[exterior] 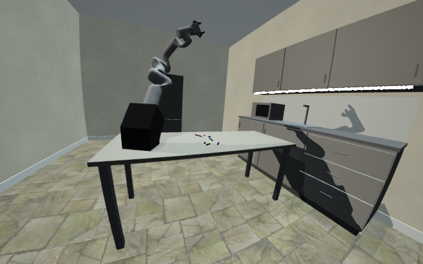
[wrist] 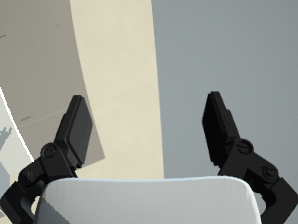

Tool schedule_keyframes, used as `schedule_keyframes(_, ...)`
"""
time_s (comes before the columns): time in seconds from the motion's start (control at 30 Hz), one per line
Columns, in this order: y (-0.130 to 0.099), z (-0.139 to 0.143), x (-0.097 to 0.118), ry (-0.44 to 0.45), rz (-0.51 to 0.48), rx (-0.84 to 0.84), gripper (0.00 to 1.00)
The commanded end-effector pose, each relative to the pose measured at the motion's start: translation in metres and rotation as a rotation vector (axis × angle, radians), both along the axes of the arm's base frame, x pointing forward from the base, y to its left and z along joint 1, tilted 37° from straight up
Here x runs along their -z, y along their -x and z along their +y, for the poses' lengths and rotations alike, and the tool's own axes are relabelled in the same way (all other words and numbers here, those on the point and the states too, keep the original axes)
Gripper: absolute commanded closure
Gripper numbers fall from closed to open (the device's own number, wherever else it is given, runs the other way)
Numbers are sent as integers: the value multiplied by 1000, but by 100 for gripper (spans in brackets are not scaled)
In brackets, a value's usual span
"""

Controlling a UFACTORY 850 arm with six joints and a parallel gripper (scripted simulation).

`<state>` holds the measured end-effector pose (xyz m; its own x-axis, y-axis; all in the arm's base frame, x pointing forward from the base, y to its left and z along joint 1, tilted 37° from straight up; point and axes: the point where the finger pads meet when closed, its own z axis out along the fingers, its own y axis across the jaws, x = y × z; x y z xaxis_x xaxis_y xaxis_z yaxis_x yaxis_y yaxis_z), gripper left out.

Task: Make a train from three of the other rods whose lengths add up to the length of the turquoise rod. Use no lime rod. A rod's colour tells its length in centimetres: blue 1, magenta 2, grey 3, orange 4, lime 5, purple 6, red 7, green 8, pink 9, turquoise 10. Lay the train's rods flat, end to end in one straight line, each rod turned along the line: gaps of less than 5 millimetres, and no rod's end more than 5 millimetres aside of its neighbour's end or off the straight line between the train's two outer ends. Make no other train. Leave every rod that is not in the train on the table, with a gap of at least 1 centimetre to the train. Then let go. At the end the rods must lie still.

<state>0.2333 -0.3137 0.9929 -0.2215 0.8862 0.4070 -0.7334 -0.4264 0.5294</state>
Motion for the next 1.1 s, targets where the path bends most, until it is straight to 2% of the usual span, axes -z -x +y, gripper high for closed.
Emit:
schedule_keyframes(0.0,0,0,0,0,0,0,0)
schedule_keyframes(0.7,-2,-3,2,-13,3,-9,0)
schedule_keyframes(0.83,-12,-17,13,-69,16,-48,0)
schedule_keyframes(1.03,-44,-57,52,-249,55,-164,0)
schedule_keyframes(1.07,-44,-57,52,-249,55,-164,0)
